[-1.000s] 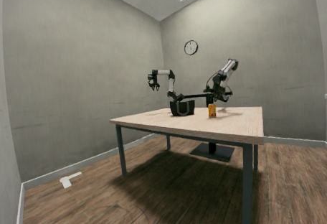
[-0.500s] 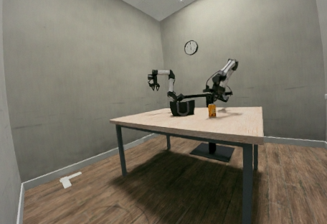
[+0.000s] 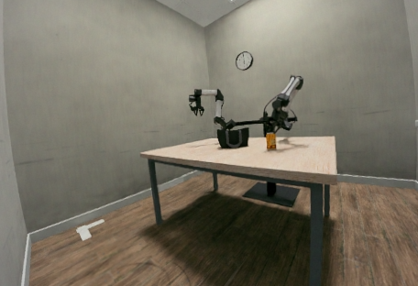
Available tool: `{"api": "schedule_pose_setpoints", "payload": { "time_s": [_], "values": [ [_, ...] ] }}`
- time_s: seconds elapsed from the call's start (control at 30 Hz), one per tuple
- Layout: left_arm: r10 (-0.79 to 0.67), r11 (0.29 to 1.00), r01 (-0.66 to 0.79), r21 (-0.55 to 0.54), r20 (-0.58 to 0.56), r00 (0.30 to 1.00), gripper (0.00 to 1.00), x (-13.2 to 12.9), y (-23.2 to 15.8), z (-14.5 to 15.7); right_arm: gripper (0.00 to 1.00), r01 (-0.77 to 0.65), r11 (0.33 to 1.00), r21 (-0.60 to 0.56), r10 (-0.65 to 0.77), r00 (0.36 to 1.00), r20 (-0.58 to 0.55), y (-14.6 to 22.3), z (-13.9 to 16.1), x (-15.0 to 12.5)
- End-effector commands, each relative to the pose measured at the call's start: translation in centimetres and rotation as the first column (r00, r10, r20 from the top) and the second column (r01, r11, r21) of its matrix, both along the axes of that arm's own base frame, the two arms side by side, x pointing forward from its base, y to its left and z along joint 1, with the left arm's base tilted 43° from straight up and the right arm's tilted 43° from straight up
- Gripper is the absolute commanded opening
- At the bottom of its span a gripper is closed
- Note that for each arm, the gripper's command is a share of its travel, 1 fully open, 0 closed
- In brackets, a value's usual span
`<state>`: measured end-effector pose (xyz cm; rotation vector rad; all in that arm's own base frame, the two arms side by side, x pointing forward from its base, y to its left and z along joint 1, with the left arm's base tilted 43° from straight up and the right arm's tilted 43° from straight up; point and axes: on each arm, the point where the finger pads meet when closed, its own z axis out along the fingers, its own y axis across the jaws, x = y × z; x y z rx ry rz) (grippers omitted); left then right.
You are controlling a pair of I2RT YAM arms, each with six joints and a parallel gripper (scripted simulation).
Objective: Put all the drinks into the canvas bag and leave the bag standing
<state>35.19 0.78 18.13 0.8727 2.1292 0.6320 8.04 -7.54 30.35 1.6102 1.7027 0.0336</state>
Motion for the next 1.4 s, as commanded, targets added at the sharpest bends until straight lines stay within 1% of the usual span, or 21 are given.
{"api": "schedule_pose_setpoints", "payload": {
  "time_s": [0.0,0.07,1.0,1.03,1.07,1.17,1.2,1.23,1.27,1.3,1.37],
  "values": [
    [-0.011,1.000,0.011,-0.002,0.012,1.000,0.84,0.5,0.0,0.0,0.86,0.004,1.000,-0.020,-0.004,0.999,0.035,0.2,0.9,-0.5],
    [-0.018,1.000,0.018,-0.003,0.024,1.000,0.84,0.8,0.1,-0.3,0.86,0.004,1.000,-0.020,-0.004,0.999,0.035,0.2,0.9,-0.5],
    [-0.015,1.000,0.016,-0.006,0.026,1.000,0.84,3.1,2.2,-3.5,0.86,0.004,1.000,-0.020,-0.004,0.999,0.035,0.2,0.9,-0.5],
    [-0.018,1.000,0.019,-0.005,0.051,0.999,0.84,3.4,1.9,-2.0,0.86,0.004,1.000,-0.020,-0.004,0.999,0.035,0.2,0.9,-0.5],
    [-0.028,1.000,0.028,-0.005,0.064,0.998,0.84,3.4,1.5,-1.4,0.86,0.004,1.000,-0.020,-0.004,0.999,0.035,0.2,0.9,-0.5],
    [-0.027,1.000,0.027,-0.005,0.068,0.997,0.84,3.4,1.5,-1.3,0.86,0.004,1.000,-0.020,-0.004,0.999,0.035,0.2,0.9,-0.5],
    [-0.021,1.000,0.021,-0.010,0.042,0.999,0.84,2.8,1.6,-2.6,0.86,0.004,1.000,-0.020,-0.004,0.999,0.035,0.2,0.9,-0.5],
    [-0.023,1.000,0.024,-0.009,0.038,0.999,0.73,2.6,1.6,-2.8,0.86,0.004,1.000,-0.020,-0.004,0.999,0.035,0.2,0.9,-0.5],
    [-0.023,1.000,0.024,-0.009,0.037,0.999,0.73,2.6,1.6,-2.7,0.86,0.004,1.000,-0.020,-0.004,0.999,0.035,0.2,0.9,-0.5],
    [-0.023,1.000,0.024,-0.008,0.055,0.998,0.73,2.9,1.6,-2.0,0.86,0.004,1.000,-0.020,-0.004,0.999,0.035,0.2,0.9,-0.5],
    [-0.023,1.000,0.024,-0.008,0.057,0.998,0.74,3.0,1.6,-1.9,0.86,0.004,1.000,-0.020,-0.004,0.999,0.035,0.2,0.9,-0.5]
  ]
}}
